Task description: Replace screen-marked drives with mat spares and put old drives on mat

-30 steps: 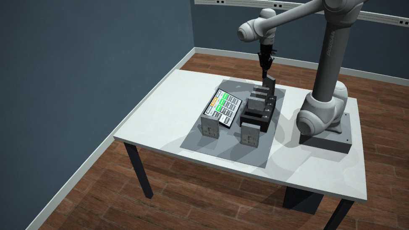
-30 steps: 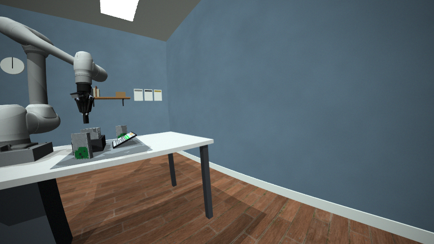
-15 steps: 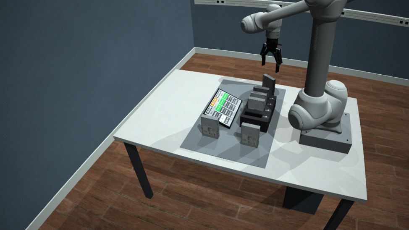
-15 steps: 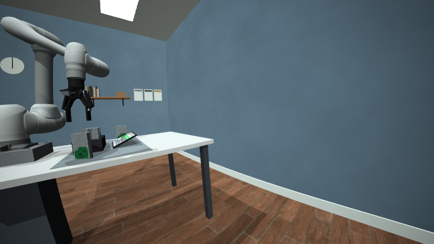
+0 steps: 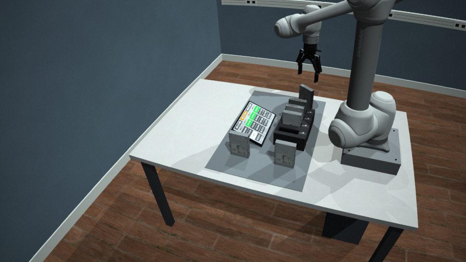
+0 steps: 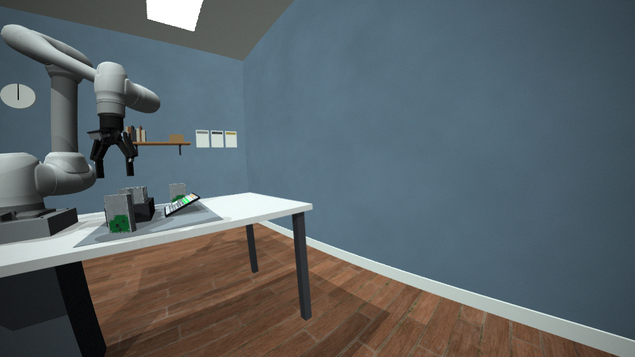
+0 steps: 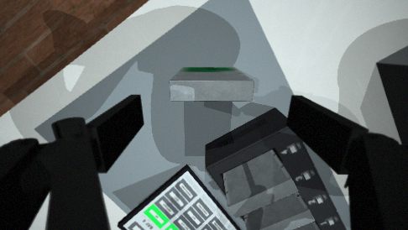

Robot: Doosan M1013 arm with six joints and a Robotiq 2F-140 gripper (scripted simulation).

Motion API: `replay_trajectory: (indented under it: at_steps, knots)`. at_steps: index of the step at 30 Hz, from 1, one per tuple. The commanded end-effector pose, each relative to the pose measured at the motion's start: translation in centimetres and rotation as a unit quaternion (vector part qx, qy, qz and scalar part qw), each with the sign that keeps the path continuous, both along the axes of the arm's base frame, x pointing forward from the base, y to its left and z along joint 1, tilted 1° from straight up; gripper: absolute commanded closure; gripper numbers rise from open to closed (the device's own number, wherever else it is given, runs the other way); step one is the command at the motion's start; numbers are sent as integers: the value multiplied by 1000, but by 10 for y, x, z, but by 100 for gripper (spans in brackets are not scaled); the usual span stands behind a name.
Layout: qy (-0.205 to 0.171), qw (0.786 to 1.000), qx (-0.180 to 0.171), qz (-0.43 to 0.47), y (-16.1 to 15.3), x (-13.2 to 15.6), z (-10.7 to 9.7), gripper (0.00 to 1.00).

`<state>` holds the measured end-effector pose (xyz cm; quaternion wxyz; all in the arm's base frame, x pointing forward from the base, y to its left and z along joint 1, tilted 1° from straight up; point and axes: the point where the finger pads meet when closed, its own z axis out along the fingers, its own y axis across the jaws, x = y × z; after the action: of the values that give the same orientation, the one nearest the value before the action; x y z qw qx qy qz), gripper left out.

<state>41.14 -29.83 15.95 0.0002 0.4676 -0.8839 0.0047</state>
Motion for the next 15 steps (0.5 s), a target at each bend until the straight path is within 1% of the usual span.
replay_trajectory:
  at_steps: [1,15]
  knots:
    - [-1,1000,0,0,0,0,1,11]
    - [-1,1000,0,0,0,0,-2,11]
